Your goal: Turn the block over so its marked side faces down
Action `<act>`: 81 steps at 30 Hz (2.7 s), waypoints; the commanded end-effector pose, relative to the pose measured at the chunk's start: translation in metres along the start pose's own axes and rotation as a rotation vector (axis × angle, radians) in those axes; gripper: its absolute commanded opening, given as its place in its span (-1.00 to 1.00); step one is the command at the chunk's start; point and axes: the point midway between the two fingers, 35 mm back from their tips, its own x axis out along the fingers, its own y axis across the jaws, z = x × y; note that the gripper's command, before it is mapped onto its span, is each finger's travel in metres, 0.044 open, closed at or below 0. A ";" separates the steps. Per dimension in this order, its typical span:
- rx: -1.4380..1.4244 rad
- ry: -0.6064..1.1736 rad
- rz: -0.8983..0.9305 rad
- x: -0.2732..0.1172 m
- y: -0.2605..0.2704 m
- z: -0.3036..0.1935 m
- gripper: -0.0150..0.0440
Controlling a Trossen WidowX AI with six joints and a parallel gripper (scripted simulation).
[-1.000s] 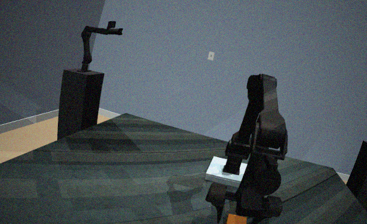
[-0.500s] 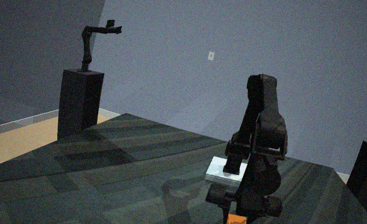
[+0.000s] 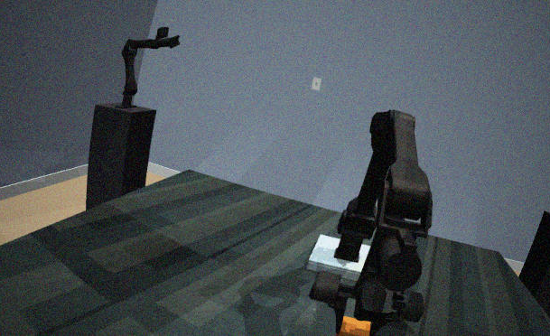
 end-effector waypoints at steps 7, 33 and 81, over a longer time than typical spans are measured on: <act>-0.005 -0.035 0.005 -0.022 0.001 0.004 -0.49; -0.007 -0.407 0.004 -0.015 0.002 0.005 -0.49; -0.002 -1.062 0.007 0.016 0.001 -0.002 -0.49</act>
